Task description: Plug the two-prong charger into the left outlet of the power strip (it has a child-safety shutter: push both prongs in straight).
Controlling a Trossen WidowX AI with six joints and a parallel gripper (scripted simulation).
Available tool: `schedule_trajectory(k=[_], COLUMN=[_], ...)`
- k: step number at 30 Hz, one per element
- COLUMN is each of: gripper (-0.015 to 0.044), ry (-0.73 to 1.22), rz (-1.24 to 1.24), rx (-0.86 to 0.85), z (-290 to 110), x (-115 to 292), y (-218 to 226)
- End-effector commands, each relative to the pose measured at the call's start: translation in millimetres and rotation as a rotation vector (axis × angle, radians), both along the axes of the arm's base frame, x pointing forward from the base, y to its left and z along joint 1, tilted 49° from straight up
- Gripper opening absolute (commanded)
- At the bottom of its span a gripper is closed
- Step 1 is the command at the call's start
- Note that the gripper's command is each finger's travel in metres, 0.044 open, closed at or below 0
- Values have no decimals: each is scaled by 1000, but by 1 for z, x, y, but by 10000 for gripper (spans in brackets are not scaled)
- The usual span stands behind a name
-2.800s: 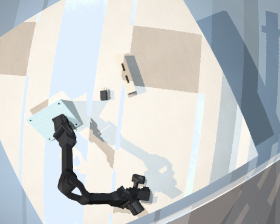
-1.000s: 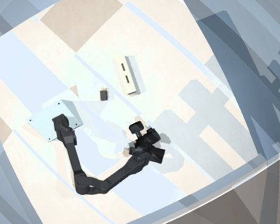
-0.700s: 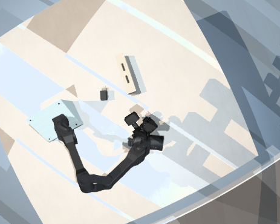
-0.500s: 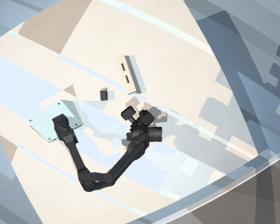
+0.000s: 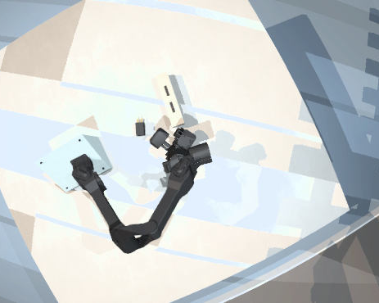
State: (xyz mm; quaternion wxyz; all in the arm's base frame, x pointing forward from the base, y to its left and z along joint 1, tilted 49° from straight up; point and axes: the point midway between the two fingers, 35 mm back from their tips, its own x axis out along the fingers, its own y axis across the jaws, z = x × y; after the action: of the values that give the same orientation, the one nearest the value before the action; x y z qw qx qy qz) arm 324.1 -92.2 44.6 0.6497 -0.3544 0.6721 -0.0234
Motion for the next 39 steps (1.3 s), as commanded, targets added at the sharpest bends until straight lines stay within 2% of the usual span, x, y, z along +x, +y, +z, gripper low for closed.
schedule_trajectory(k=[1,26,39], gripper=[440,440,440], ry=[41,367,497], rz=[13,287,440], rx=[-11,-171,-328], z=[-10,-58,-68], x=[-7,-58,-81], y=[10,76,94])
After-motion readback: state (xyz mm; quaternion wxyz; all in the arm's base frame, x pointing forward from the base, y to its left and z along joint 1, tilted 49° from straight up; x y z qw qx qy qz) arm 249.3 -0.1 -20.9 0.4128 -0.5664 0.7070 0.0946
